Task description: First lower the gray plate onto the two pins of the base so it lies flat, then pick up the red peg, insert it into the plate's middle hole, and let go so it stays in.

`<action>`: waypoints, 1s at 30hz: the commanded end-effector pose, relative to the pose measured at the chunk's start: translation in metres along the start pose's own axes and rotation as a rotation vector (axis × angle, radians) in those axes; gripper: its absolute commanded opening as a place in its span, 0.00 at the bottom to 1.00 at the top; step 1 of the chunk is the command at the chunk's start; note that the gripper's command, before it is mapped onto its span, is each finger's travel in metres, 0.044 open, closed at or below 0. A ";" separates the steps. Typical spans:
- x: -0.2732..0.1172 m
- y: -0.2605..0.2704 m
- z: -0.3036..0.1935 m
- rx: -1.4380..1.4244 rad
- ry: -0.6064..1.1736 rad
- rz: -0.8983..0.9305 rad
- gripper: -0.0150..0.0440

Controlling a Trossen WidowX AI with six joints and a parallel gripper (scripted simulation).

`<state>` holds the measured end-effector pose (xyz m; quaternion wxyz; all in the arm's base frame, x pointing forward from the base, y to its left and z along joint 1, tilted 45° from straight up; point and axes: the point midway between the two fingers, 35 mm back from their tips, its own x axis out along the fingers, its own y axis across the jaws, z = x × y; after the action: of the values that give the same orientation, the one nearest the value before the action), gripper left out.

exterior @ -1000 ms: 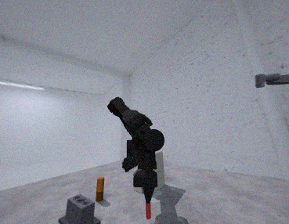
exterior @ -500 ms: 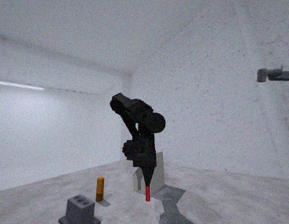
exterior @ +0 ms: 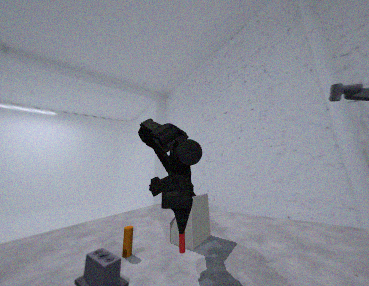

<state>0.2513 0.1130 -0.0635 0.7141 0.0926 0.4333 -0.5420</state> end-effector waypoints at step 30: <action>-0.008 0.018 0.094 0.000 0.012 0.021 0.25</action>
<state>0.3057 0.0744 -0.0157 0.7143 0.0980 0.4396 -0.5357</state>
